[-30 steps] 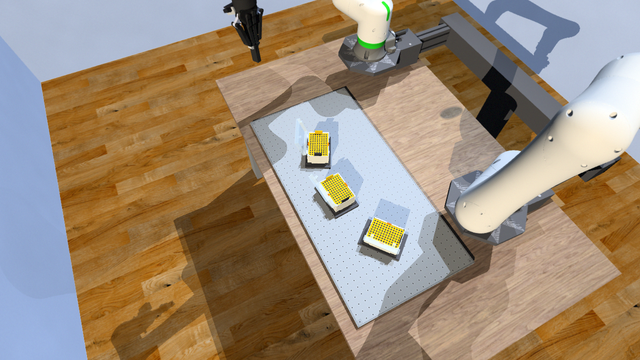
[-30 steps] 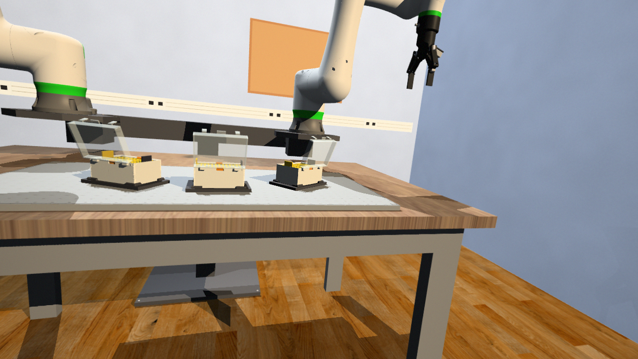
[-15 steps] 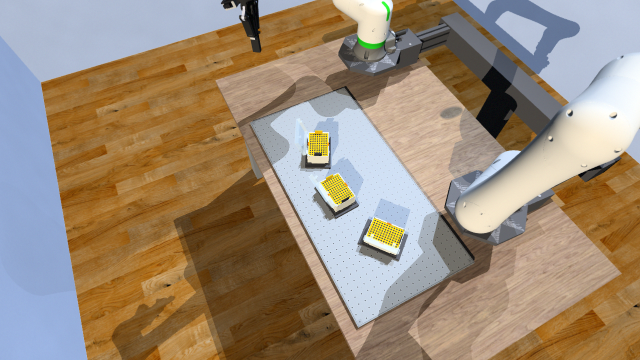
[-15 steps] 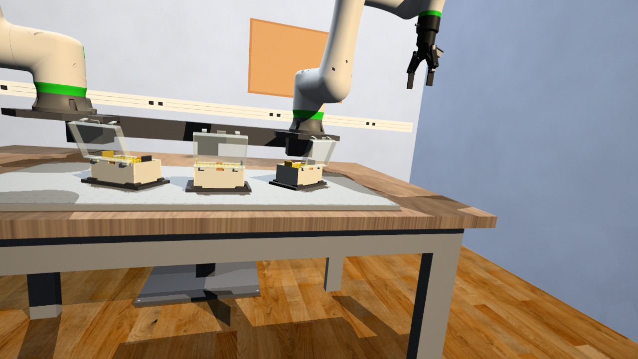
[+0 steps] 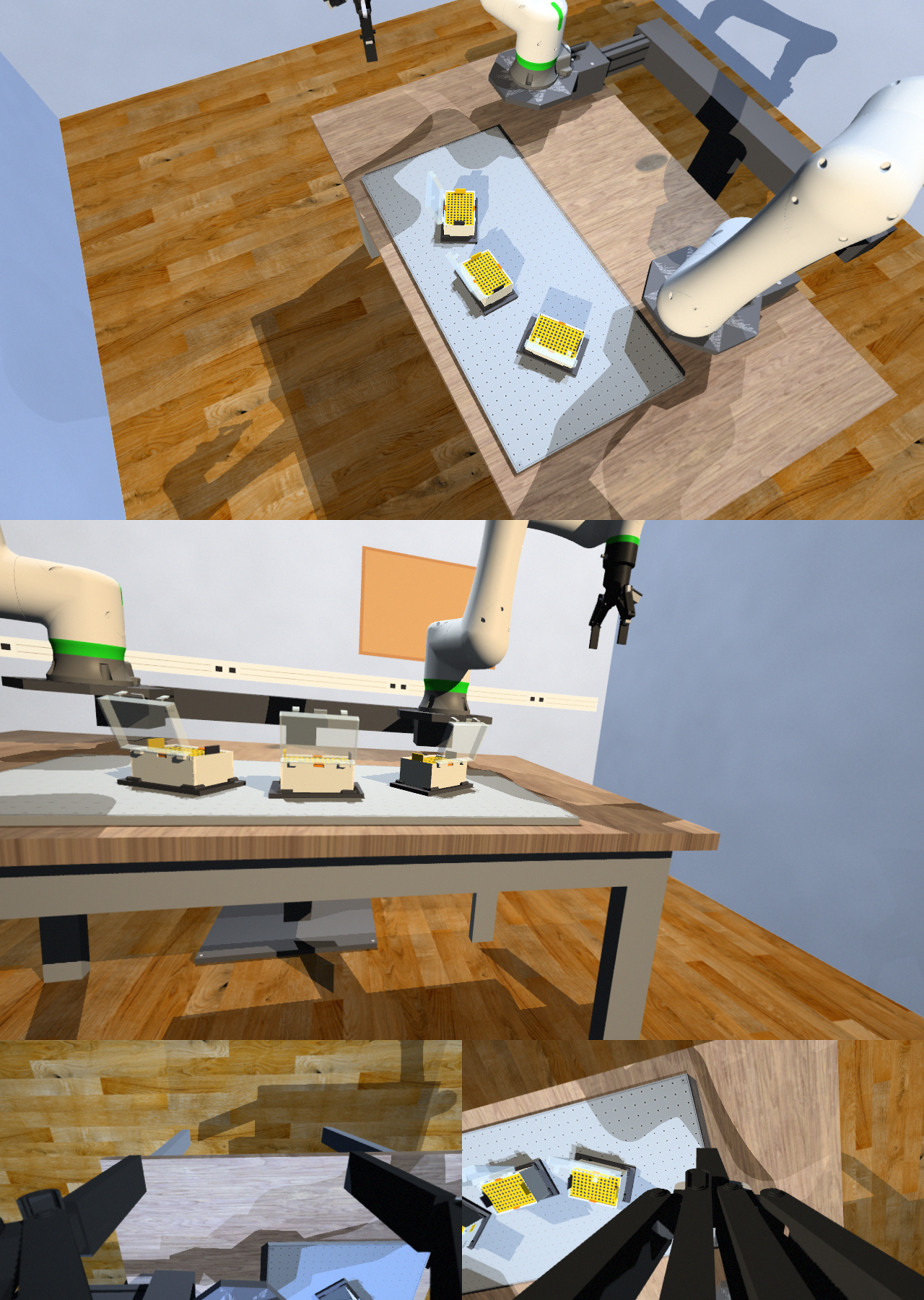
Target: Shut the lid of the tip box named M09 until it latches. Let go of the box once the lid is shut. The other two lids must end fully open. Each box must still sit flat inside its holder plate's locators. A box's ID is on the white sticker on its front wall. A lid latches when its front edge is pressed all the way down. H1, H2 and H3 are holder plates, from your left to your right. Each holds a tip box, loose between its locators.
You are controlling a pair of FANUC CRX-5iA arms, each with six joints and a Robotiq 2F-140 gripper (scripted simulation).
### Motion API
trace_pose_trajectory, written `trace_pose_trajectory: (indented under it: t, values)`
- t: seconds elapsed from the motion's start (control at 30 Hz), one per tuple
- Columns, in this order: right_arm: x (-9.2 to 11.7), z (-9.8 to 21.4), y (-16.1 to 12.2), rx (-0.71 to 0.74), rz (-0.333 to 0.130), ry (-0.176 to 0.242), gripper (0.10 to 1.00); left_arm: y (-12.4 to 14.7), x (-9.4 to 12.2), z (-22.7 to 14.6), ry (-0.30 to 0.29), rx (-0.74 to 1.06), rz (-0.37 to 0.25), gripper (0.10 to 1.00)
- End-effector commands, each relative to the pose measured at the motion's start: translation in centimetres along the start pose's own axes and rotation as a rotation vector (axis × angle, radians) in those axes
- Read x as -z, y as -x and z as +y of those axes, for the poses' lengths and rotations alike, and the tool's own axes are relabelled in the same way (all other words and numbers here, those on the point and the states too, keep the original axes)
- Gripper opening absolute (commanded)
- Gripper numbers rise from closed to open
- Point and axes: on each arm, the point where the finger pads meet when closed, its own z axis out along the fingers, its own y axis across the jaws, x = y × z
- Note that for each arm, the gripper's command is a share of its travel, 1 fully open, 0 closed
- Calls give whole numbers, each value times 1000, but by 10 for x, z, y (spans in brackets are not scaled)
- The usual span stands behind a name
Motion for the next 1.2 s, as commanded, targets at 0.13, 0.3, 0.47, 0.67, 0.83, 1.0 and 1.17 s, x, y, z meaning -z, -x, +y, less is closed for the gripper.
trace_pose_trajectory:
  t: [0.13,0.3,0.47,0.67,0.83,1.0,1.17]
  values:
    - [4,-3,3,193,4,19,99,0,1,0,0,0,2,1000]
    - [3,-27,6,317,4,30,99,0,1,0,0,0,2,1000]
    - [2,-52,10,317,4,29,99,0,1,0,0,0,2,1000]
    - [1,-72,12,317,4,29,99,0,1,0,0,0,2,1000]
    - [0,-97,16,317,4,29,99,0,1,0,0,0,2,1000]
    - [-1,-121,19,317,4,29,99,0,1,0,0,0,2,1000]
    - [-2,-141,22,317,4,29,99,0,1,0,0,0,2,1000]
